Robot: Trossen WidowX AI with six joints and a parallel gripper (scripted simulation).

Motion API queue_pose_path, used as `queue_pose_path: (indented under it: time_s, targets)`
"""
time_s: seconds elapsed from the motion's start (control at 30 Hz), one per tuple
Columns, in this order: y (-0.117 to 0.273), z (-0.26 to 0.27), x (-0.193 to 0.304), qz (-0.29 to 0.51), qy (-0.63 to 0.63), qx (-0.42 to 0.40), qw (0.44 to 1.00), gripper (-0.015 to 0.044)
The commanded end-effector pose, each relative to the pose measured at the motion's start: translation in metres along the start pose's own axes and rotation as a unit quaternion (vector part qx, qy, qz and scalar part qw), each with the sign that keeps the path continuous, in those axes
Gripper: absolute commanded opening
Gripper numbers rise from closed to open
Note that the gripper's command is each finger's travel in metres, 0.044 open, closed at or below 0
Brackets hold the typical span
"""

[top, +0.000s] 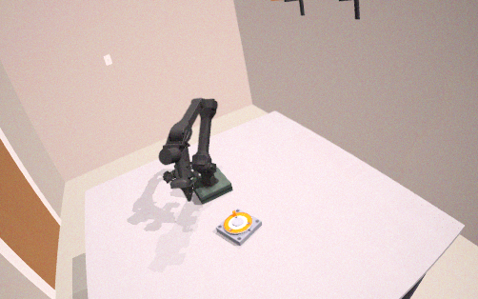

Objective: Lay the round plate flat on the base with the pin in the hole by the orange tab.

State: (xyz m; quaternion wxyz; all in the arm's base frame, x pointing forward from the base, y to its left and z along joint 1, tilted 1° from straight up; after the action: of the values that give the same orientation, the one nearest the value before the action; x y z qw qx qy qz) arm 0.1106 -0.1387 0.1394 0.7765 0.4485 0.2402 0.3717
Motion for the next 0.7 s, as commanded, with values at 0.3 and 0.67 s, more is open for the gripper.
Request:
queue_pose_path:
  time_s: [0.3, 0.67]
  targets:
    - [-0.031, 0.029, 0.105, 0.169, 0.701, 0.108, 0.685, 0.0000]
    - [-0.038, 0.026, 0.140, 0.213, 0.833, 0.108, 0.499, 0.0000]
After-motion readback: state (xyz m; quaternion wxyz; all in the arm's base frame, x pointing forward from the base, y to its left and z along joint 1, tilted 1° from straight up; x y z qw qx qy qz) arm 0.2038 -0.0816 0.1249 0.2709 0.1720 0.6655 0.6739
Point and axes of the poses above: the point midway between the two fingers, 35 mm back from their tips, its own y axis back along the fingers, its own z axis across the jaws, x = y × z, the point moved 3 cm from there along y, back along the fingers, and after that the axes turned 2 degrees about y, right-handed, at the moved point
